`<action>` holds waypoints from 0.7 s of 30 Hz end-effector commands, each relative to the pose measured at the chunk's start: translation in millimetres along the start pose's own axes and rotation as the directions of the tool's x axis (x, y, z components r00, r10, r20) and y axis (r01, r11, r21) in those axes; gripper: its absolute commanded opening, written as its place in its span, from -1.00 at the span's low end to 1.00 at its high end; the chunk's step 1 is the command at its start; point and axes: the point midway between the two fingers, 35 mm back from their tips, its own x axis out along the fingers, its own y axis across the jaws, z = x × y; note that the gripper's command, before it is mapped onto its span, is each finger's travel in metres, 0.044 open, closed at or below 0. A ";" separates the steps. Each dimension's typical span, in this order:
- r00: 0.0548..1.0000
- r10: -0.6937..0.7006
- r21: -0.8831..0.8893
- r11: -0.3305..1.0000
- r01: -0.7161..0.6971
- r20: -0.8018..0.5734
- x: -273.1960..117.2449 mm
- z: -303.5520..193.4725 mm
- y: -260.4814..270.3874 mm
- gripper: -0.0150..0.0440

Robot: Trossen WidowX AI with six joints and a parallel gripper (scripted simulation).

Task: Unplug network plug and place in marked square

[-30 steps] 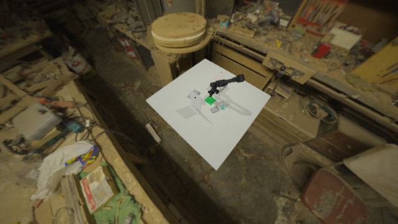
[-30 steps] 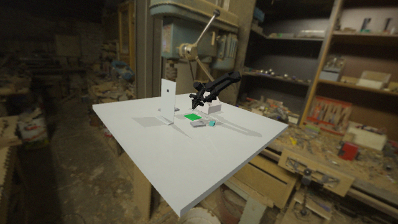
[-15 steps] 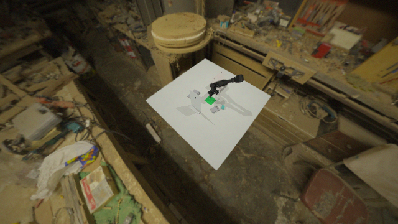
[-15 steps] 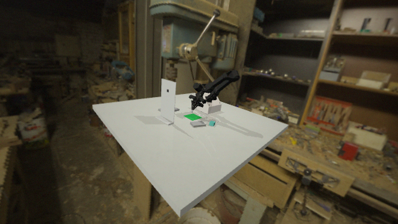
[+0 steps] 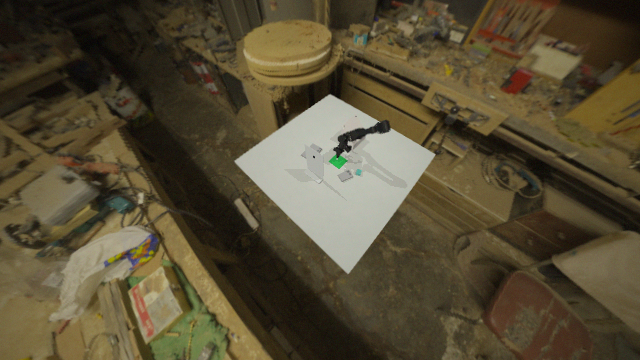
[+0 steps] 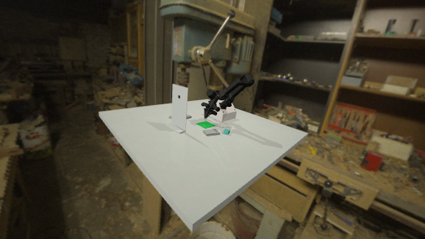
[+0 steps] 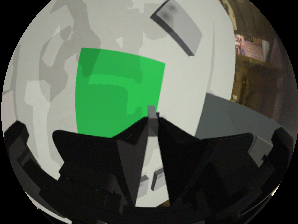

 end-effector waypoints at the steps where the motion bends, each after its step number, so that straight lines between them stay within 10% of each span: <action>1: 1.000 0.004 0.005 1.000 -0.004 -0.002 1.9 -0.1 2.3 -0.49; 21: 1.000 0.003 0.006 1.000 -0.003 -0.001 10.9 0.1 8.6 -0.49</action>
